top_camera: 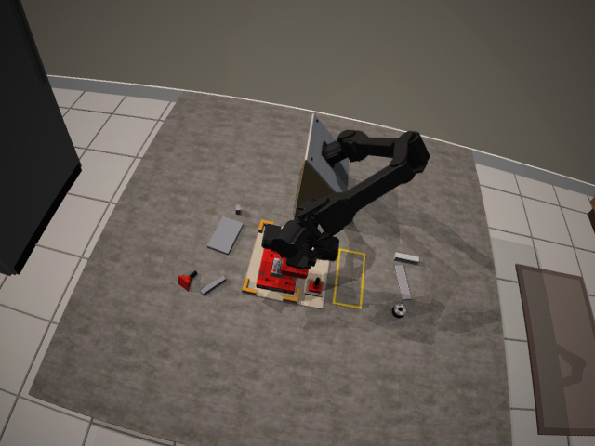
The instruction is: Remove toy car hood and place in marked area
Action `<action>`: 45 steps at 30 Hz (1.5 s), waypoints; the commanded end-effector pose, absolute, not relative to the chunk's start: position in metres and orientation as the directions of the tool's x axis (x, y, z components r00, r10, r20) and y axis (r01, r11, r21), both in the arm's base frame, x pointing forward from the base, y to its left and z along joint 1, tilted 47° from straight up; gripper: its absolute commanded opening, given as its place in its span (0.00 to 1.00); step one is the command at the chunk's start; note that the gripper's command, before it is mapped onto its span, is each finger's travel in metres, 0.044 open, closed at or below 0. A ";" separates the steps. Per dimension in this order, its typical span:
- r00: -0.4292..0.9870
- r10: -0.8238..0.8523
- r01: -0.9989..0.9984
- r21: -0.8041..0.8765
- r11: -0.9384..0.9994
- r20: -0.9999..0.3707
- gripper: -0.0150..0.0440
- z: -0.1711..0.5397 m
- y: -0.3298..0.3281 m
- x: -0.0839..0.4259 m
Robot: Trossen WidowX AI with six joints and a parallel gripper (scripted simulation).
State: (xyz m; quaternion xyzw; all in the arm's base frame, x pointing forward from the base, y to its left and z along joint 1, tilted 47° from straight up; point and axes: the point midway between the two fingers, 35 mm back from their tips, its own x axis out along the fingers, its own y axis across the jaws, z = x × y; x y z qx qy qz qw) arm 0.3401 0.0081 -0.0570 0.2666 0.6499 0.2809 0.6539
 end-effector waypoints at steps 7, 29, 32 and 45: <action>0.001 0.712 -0.019 0.712 0.702 -0.702 0.25 -0.017 0.042 0.339; -0.003 0.728 -0.024 0.728 0.686 -0.686 0.25 0.065 0.120 0.304; -0.004 0.729 -0.024 0.728 0.685 -0.685 0.25 0.067 0.122 0.302; -0.004 0.728 -0.024 0.727 0.686 -0.686 0.25 0.060 0.130 0.304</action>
